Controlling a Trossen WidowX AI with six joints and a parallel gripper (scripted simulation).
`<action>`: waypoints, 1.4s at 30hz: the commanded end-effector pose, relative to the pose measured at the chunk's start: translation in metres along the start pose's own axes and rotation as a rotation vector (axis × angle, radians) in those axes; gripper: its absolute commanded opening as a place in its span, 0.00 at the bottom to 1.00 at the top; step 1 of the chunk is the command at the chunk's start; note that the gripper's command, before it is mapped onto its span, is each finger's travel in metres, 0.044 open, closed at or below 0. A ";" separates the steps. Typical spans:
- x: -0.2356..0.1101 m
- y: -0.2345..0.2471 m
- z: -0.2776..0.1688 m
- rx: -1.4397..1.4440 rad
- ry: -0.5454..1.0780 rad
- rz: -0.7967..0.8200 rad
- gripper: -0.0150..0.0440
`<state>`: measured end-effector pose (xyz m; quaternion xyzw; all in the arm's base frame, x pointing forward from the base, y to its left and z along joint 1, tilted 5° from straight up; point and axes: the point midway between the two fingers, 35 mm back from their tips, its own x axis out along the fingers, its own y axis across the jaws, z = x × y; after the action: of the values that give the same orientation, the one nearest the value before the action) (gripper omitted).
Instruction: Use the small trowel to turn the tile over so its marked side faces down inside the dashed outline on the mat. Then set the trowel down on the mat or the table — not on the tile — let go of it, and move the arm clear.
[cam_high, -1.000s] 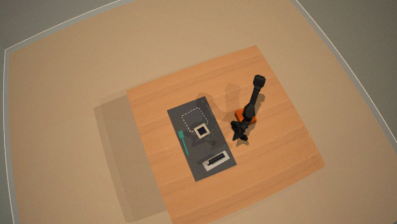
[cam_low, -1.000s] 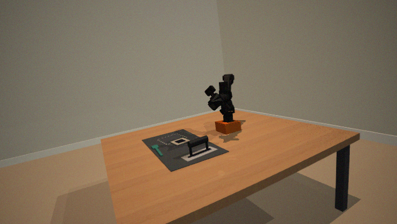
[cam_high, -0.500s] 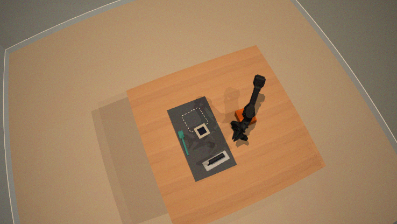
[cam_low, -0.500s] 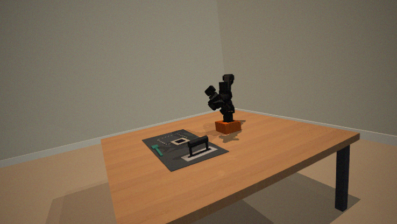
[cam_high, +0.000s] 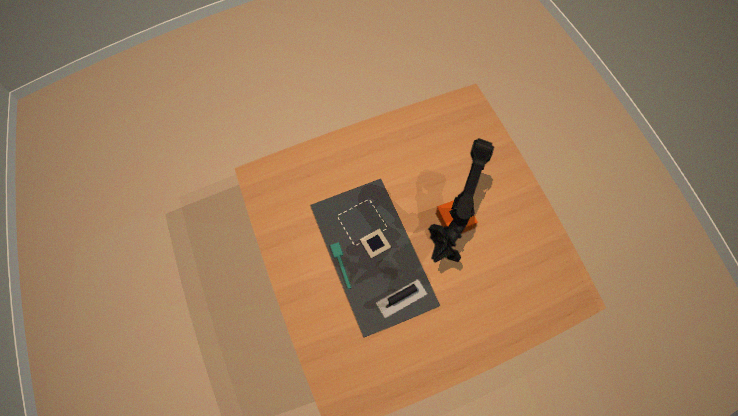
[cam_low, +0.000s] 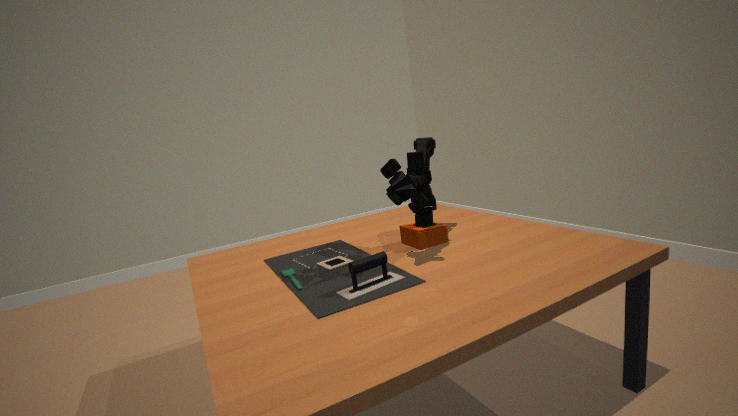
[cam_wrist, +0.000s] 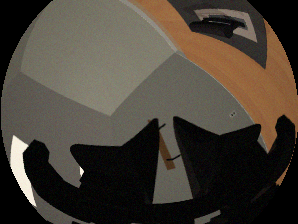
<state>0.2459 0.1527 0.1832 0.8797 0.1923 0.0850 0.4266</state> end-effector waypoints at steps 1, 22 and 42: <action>0.000 0.000 0.000 0.000 0.000 0.000 0.25; 0.000 0.000 0.000 0.000 0.000 0.000 0.47; 0.069 -0.013 0.010 -0.454 -0.176 -0.305 0.71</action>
<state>0.2970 0.1752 0.1708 0.7654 0.2396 0.0005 0.5973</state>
